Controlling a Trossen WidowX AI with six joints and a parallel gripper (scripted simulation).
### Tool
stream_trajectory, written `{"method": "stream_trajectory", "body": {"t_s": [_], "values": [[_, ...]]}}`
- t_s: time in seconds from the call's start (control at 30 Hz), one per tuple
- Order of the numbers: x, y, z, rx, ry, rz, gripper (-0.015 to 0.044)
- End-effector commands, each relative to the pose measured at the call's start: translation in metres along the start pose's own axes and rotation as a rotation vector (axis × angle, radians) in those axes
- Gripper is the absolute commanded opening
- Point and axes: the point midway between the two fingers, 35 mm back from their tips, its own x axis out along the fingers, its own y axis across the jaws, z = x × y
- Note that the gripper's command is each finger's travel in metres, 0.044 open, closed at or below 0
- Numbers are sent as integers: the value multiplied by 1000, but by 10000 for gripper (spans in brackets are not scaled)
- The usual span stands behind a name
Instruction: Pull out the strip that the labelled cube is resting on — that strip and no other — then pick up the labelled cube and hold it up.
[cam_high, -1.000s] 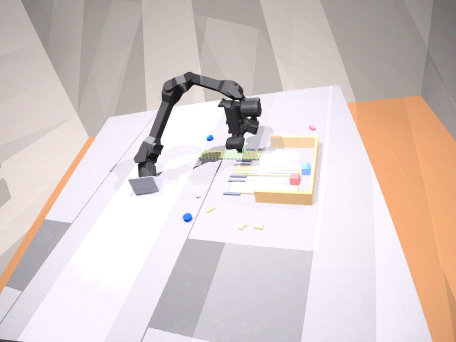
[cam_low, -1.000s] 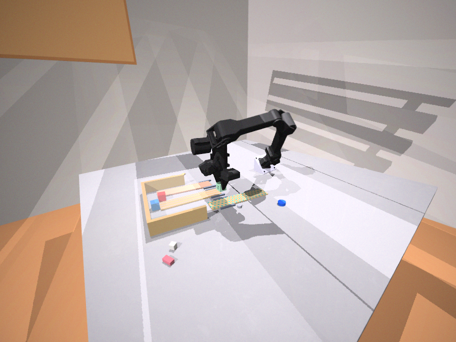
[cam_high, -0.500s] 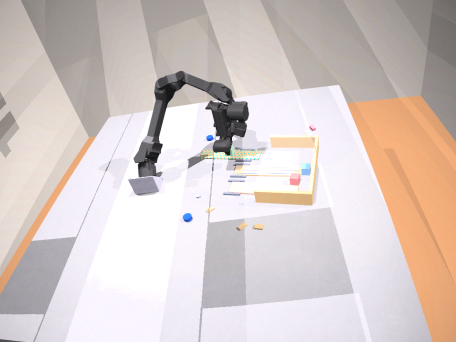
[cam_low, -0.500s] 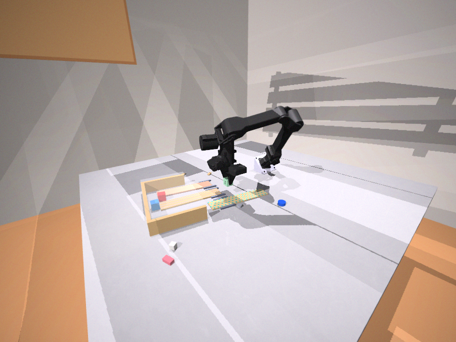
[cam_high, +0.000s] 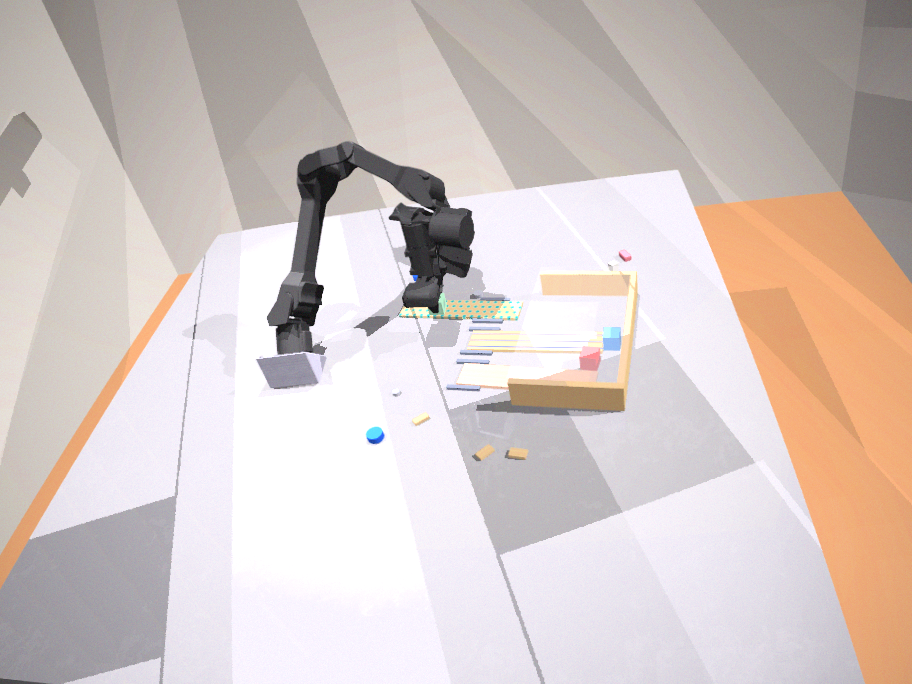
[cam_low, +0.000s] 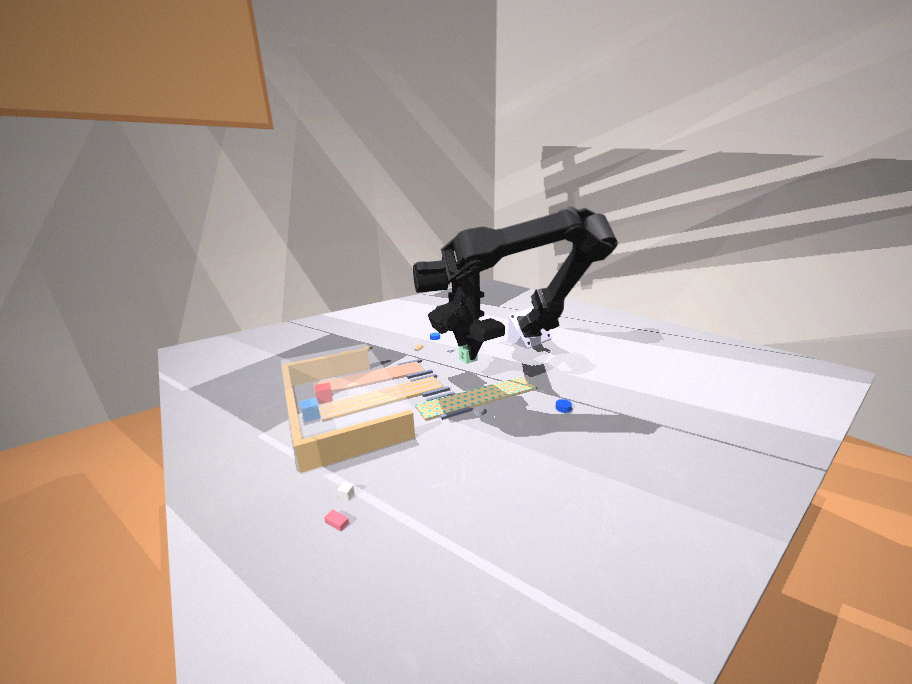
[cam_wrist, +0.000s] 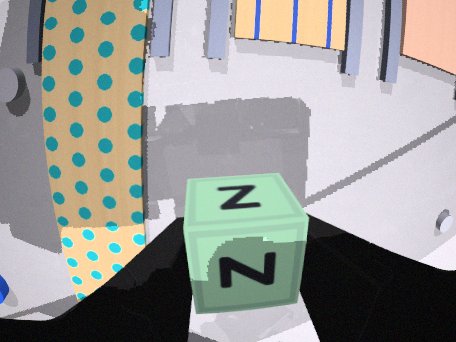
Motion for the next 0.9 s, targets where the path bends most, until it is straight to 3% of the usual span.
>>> {"method": "stream_trajectory", "body": {"t_s": [0.0, 0.87], "values": [[-21, 0, 1, -11, -16, -7, 0], [-28, 0, 1, -11, -16, -7, 0]]}}
